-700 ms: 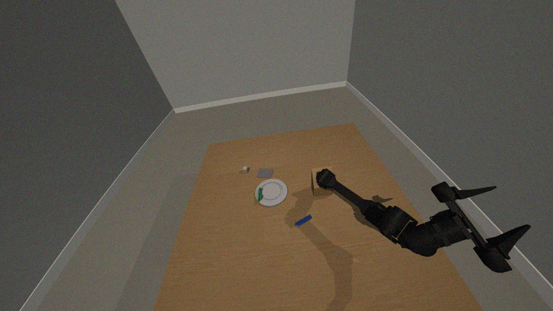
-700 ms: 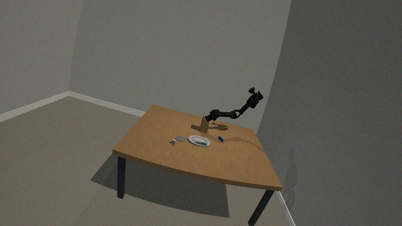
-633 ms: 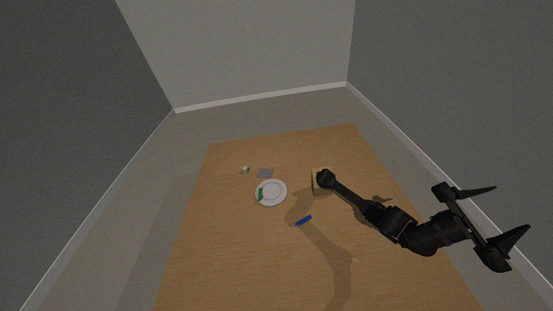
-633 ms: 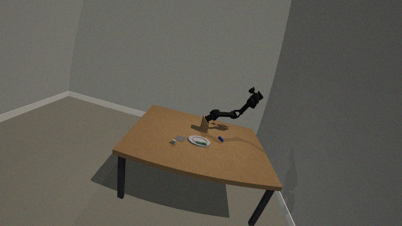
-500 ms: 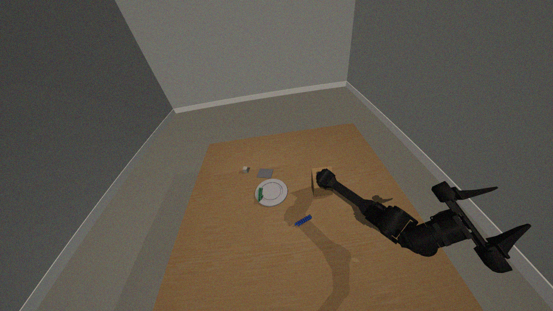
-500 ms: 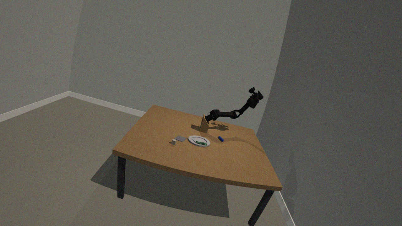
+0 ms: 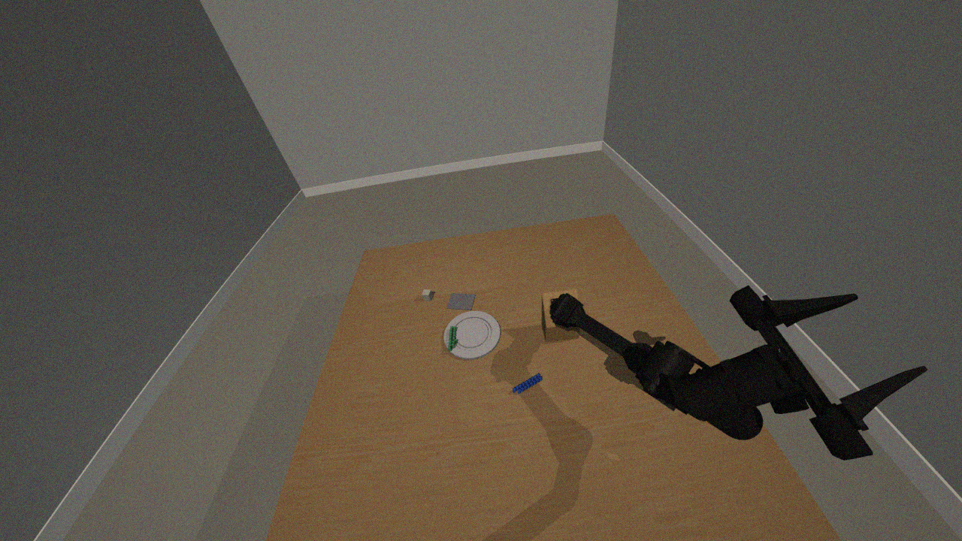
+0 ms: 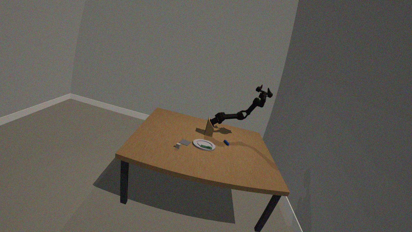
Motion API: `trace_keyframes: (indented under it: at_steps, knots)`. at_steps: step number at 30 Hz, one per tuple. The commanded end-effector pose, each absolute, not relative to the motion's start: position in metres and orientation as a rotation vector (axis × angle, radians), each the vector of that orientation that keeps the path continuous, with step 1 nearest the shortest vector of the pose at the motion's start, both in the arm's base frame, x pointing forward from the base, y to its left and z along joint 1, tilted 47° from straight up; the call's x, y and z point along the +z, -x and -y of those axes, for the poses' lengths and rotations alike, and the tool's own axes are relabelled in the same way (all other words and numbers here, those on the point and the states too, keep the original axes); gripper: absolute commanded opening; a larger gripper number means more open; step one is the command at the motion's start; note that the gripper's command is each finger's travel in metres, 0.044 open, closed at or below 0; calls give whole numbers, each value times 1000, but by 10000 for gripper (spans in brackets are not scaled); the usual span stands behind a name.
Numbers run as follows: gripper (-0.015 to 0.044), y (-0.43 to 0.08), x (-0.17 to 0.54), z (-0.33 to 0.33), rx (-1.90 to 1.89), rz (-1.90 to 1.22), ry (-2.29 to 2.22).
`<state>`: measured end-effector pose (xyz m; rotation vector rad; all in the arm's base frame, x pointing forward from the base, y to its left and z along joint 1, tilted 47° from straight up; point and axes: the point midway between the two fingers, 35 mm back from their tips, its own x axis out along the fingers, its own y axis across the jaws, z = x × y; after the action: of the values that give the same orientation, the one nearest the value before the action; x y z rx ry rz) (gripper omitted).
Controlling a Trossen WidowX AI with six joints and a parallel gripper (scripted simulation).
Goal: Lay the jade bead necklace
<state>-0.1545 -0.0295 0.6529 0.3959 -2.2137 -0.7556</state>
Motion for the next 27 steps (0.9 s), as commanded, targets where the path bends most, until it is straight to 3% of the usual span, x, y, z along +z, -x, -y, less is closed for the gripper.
trace_keyframes:
  at_steps: [1,27]
  knots:
    - [380,130,663,46,-814,2113,-356]
    - [380,-24,680,130,-938,1531,-199]
